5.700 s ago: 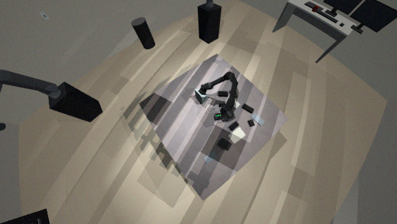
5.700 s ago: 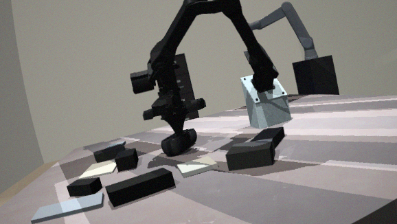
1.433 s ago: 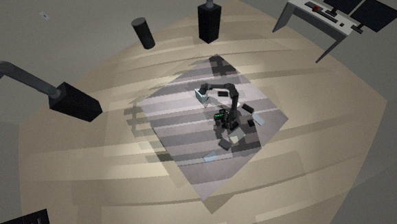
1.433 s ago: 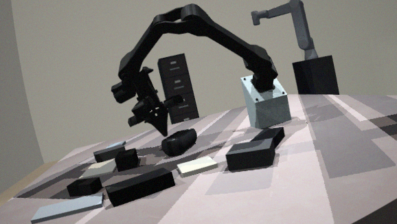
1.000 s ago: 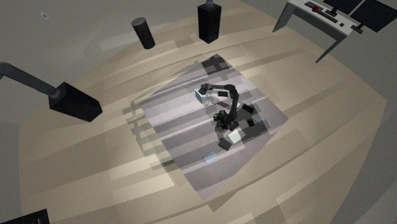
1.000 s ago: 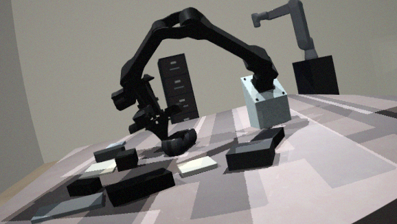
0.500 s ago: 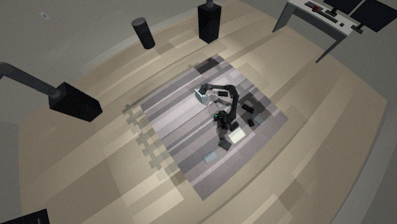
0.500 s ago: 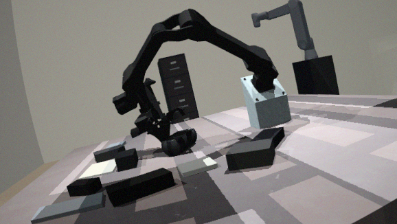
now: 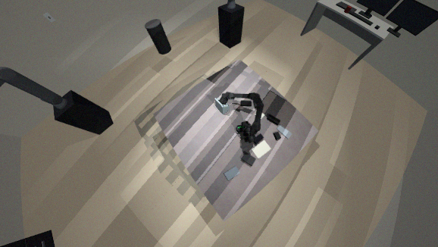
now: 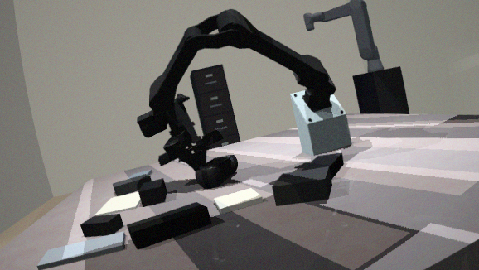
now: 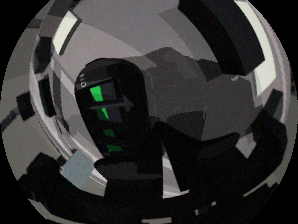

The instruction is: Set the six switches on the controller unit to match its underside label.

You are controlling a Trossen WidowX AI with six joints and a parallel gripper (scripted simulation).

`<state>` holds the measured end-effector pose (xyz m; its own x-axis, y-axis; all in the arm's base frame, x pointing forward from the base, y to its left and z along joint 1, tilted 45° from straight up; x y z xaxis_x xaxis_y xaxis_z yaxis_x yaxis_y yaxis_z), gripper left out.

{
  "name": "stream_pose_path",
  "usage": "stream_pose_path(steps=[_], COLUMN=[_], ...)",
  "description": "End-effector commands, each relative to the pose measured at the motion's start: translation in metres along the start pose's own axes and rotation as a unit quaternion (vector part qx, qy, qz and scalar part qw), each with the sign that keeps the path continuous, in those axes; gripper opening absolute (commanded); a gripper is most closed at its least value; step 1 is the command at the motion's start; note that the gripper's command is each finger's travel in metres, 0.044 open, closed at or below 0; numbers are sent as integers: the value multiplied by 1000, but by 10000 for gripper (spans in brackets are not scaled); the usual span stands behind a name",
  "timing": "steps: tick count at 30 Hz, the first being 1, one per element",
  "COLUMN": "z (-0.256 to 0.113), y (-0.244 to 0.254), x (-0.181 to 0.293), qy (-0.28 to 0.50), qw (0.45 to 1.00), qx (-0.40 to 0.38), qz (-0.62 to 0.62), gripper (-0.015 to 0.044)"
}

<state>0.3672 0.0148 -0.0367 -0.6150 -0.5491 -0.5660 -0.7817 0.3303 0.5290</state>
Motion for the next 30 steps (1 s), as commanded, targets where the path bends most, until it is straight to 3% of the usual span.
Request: stream_pose_path(steps=[1,22,30], z=[2,8,-47], y=[6,31,5], x=[1,4,2], qy=[-1,-1,-1], qw=[1000,1000,1000], qx=[-4,-5,-4], qz=[5,6,5], gripper=[0,0,0])
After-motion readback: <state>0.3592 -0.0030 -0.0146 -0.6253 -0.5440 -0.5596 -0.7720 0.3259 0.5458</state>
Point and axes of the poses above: the point midway between the two fingers, 35 mm back from their tips, its own z axis out along the fingers, its own y axis across the jaws, x = y × z, the point moved 3 cm from there along -z, back along the fingers, and after that the axes turned 7 degrees about z, right-handed, at the moved point
